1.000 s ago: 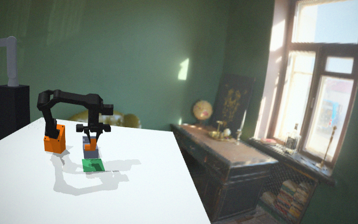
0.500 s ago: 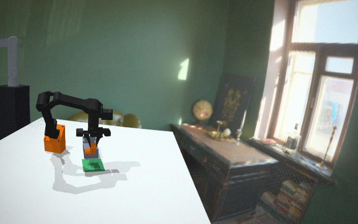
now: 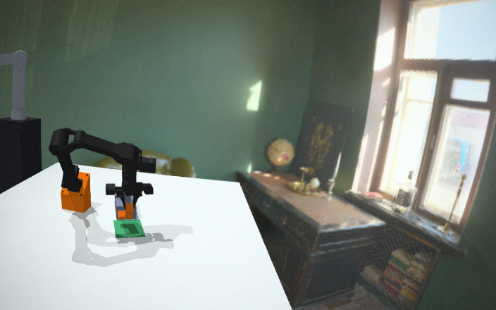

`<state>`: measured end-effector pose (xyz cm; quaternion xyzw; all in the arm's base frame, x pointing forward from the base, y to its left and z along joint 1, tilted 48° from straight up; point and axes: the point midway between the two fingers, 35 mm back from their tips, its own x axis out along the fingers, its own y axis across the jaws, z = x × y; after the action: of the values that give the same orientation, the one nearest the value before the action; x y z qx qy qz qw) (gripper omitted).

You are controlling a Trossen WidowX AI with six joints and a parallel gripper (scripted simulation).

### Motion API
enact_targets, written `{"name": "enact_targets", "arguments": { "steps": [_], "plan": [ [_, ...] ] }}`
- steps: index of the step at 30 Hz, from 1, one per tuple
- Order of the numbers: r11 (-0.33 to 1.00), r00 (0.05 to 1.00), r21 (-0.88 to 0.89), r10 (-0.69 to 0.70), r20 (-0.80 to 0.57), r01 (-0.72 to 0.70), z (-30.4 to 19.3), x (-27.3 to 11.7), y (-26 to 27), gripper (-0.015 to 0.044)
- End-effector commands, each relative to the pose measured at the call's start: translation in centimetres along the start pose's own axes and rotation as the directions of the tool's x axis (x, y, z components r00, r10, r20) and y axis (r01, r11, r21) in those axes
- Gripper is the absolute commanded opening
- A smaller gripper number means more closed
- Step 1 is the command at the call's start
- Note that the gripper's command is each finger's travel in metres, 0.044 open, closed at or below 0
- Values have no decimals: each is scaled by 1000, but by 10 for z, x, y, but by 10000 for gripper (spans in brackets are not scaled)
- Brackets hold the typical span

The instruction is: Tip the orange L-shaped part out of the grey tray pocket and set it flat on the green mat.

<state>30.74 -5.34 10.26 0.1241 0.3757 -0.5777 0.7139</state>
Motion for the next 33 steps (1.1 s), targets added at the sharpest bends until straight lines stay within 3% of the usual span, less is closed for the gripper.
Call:
{"name": "enact_targets", "arguments": {
  "steps": [1,33],
  "plan": [
    [1000,1000,-8,-7,3,7,-1,8,-2,0],
    [1000,1000,-7,-8,5,8,0,26,-3,0]
  ]
}}
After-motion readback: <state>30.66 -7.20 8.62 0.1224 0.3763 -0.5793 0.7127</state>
